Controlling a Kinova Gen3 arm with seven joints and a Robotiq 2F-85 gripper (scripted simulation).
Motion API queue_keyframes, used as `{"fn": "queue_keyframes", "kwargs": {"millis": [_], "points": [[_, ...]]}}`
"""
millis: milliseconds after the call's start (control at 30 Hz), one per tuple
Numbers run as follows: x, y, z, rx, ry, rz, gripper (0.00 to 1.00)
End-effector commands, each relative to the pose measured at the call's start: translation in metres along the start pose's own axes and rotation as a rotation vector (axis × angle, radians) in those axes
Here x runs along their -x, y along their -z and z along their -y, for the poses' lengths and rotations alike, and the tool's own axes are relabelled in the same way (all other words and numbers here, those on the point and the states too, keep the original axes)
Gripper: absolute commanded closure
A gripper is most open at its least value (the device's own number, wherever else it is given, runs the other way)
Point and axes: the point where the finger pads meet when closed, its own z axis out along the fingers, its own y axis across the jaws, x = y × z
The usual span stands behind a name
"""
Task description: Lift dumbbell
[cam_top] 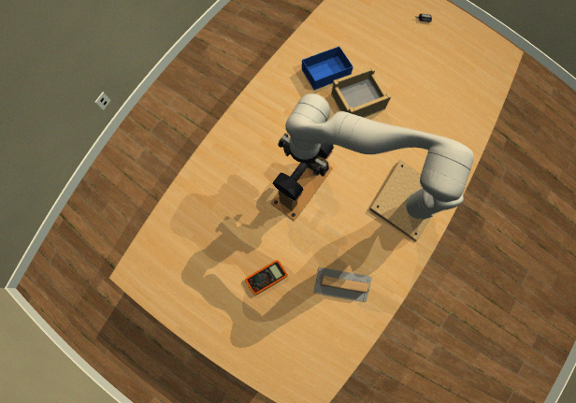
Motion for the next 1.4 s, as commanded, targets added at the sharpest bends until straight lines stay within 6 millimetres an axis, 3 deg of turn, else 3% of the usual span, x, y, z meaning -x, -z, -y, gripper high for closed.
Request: {"fn": "queue_keyframes", "kwargs": {"millis": [0,600,633,1367], "points": [[-0.0033,-0.0233,-0.0033,0.015,-0.005,-0.010,0.00],[-0.0038,-0.0318,-0.0038,0.015,-0.006,-0.011,0.00],[-0.0038,-0.0318,-0.0038,0.015,-0.006,-0.011,0.90],[-0.0038,-0.0318,-0.0038,0.015,-0.006,-0.011,0.90]]}}
